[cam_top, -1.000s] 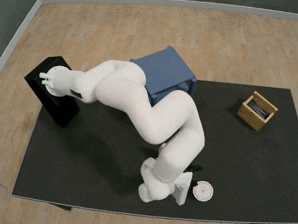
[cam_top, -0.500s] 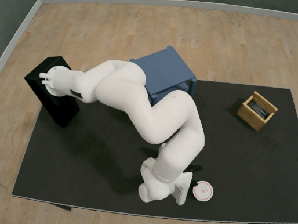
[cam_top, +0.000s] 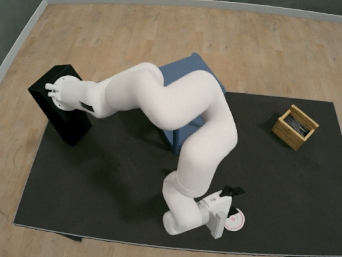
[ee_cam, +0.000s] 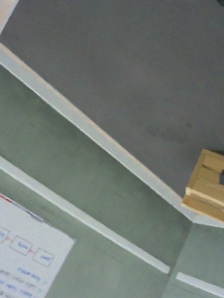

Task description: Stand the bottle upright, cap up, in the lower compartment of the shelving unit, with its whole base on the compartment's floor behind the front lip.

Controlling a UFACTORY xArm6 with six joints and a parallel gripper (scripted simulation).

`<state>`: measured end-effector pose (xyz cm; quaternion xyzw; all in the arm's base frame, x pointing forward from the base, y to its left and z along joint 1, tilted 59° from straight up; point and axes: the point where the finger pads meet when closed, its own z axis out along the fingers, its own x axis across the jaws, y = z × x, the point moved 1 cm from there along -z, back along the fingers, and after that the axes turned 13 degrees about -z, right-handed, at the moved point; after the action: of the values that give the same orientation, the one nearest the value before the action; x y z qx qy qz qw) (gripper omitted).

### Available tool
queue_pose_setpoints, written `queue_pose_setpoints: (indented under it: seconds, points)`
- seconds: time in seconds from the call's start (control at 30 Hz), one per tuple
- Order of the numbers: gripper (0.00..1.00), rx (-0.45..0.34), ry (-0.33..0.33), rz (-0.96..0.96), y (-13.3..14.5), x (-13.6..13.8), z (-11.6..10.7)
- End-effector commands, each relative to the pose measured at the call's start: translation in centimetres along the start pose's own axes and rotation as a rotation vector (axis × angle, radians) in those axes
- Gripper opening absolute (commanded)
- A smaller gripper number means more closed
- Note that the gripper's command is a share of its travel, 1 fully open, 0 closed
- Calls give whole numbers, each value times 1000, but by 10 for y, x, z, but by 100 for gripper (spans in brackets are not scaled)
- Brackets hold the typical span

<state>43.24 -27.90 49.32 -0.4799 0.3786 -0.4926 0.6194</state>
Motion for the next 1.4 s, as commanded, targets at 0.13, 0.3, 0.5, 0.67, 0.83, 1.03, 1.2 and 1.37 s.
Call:
queue_pose_setpoints:
  seconds: [0.13,0.3,0.5,0.67,0.83,1.03,1.2,1.37]
  points:
    - [100,-2,4,2,-55,-61,-35]
    - [100,-5,5,1,-65,-77,-43]
    - [100,-10,7,0,-77,-105,-56]
    - [100,-18,12,-1,-84,-132,-67]
    - [100,-21,14,-2,-85,-140,-71]
    - [100,-21,14,-2,-85,-140,-71]
    - [100,-21,14,-2,-85,-140,-71]
    - [100,-21,13,-2,-85,-140,-71]
